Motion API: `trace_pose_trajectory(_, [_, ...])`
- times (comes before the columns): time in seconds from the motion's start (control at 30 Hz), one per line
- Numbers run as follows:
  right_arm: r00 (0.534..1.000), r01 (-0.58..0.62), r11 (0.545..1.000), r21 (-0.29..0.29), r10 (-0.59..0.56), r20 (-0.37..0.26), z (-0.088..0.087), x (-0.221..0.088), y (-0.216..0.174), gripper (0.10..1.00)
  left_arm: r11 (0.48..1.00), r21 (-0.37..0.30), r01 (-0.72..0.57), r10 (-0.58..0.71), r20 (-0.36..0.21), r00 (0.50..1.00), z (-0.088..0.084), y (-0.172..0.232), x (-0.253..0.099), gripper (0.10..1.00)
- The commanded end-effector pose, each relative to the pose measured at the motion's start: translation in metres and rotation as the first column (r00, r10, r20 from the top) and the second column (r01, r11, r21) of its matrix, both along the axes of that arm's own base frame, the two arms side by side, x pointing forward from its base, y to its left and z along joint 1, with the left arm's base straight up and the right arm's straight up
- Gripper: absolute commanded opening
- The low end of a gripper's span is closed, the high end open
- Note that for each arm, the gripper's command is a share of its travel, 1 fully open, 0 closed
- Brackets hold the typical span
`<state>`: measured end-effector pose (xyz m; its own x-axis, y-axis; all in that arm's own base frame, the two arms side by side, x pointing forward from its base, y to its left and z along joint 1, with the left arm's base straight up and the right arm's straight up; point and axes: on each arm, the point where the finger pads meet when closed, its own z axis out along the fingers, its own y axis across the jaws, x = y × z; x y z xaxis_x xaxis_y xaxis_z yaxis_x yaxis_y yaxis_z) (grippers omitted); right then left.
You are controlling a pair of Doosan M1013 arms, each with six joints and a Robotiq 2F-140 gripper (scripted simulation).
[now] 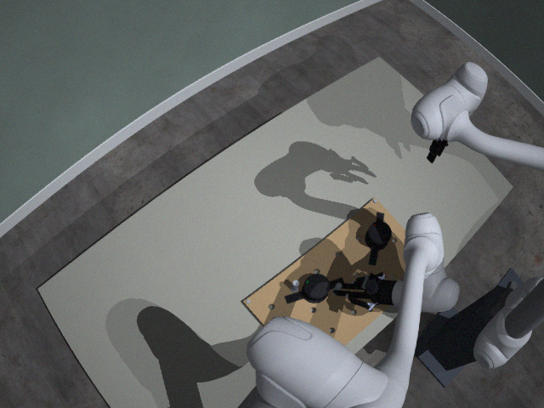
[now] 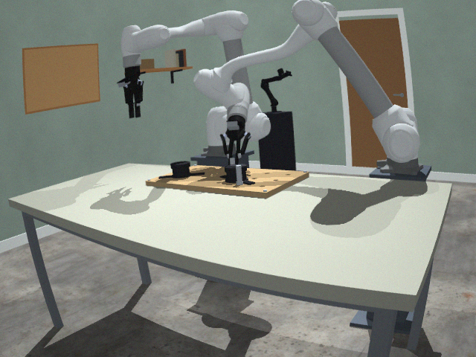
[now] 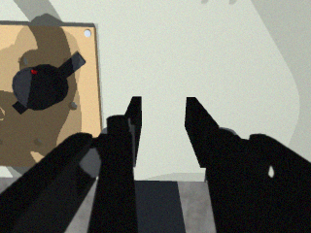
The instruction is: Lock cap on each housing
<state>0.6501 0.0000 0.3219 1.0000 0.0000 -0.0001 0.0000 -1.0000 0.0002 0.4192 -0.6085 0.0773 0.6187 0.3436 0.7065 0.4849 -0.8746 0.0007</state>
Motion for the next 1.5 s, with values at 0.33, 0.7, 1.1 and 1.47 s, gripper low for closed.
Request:
trace_pose_trajectory(0.33, [1.0, 0.0, 1.0, 0.0, 0.0, 0.001, 0.001, 0.0, 0.0, 0.328, 1.0, -0.001, 0.0, 0.0, 0.0, 1.0, 0.017, 0.0, 0.0, 0.099])
trace_pose_trajectory(0.7, [1.0, 0.0, 1.0, 0.0, 0.0, 0.001, 0.001, 0.0, 0.0, 0.328, 1.0, 0.0, 0.0, 0.0, 0.0, 1.0, 0.023, 0.0, 0.0, 0.099])
trace_pose_trajectory(1.1, [1.0, 0.0, 1.0, 0.0, 0.0, 0.001, 0.001, 0.0, 0.0, 0.328, 1.0, 0.0, 0.002, -0.002, 0.0, 1.0, 0.024, -0.002, 0.0, 0.099])
trace_pose_trajectory(1.47, [1.0, 0.0, 1.0, 0.0, 0.0, 0.001, 0.001, 0.0, 0.0, 0.328, 0.999, 0.001, 0.046, -0.046, 0.001, 0.999, 0.045, -0.04, -0.008, 0.099])
